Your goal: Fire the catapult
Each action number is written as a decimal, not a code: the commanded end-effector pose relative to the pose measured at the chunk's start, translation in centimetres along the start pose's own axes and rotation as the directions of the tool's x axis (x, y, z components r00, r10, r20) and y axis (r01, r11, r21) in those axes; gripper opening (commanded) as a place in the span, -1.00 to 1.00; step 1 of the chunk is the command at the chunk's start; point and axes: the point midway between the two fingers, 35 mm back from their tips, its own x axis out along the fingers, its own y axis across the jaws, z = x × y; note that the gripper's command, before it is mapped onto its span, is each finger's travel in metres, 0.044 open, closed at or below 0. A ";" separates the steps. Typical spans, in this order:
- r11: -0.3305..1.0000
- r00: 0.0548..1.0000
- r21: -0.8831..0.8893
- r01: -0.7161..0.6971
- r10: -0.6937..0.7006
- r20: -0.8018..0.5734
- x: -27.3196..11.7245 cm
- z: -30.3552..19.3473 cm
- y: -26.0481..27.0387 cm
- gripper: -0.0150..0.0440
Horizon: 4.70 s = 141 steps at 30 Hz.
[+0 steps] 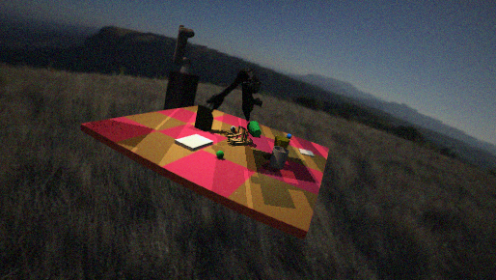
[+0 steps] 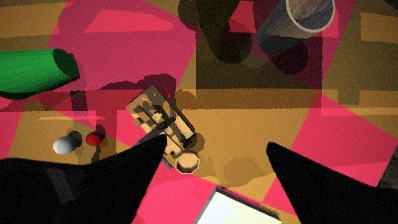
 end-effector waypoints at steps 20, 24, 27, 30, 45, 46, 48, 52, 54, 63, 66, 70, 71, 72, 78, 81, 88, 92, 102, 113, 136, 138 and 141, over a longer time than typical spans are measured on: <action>0.738 0.963 -0.632 -0.238 0.094 -0.253 4.1 1.0 11.5 1.00; 0.734 0.962 -0.635 -0.240 0.094 -0.255 4.1 1.0 11.5 1.00; 0.734 0.963 -0.636 -0.239 0.093 -0.254 6.5 0.6 11.8 1.00; 0.734 0.963 -0.636 -0.240 0.096 -0.253 8.7 0.1 12.2 1.00; 0.734 0.963 -0.636 -0.240 0.095 -0.253 10.4 -0.3 12.3 1.00; 0.734 0.963 -0.636 -0.240 0.095 -0.253 10.5 -0.3 12.3 1.00; 0.734 0.963 -0.636 -0.240 0.095 -0.253 10.8 -0.4 12.3 1.00; 0.734 0.963 -0.636 -0.240 0.096 -0.253 11.5 -0.6 12.4 1.00; 0.734 0.963 -0.636 -0.240 0.096 -0.253 11.8 -0.7 12.4 1.00; 0.734 0.963 -0.636 -0.241 0.098 -0.252 13.1 -1.1 12.6 1.00; 0.734 0.963 -0.636 -0.241 0.098 -0.252 13.6 -1.3 12.7 1.00; 0.733 0.963 -0.635 -0.241 0.099 -0.251 13.8 -1.3 12.7 1.00; 0.733 0.963 -0.635 -0.241 0.099 -0.251 13.8 -1.3 12.7 1.00; 0.730 0.964 -0.642 -0.236 0.091 -0.251 13.5 -1.1 12.6 0.91; 0.730 0.964 -0.642 -0.236 0.091 -0.251 13.5 -1.1 12.6 0.38; 0.730 0.964 -0.642 -0.236 0.091 -0.251 13.5 -1.1 12.6 0.11; 0.730 0.964 -0.642 -0.236 0.091 -0.251 13.5 -1.1 12.6 -0.11; 0.732 0.964 -0.639 -0.234 0.088 -0.252 9.8 -0.2 12.1 -0.47; 0.827 0.963 -0.520 -0.212 0.087 -0.254 8.7 -0.7 10.5 -0.49; 0.974 0.963 -0.181 -0.137 0.089 -0.255 8.7 -2.6 6.3 -0.49; 0.994 0.963 -0.033 -0.102 0.090 -0.254 10.7 -3.7 3.7 -0.49; 0.994 0.963 -0.034 -0.102 0.090 -0.254 11.1 -3.8 3.8 -0.49; 0.994 0.963 -0.034 -0.102 0.090 -0.254 11.5 -3.9 3.8 -0.49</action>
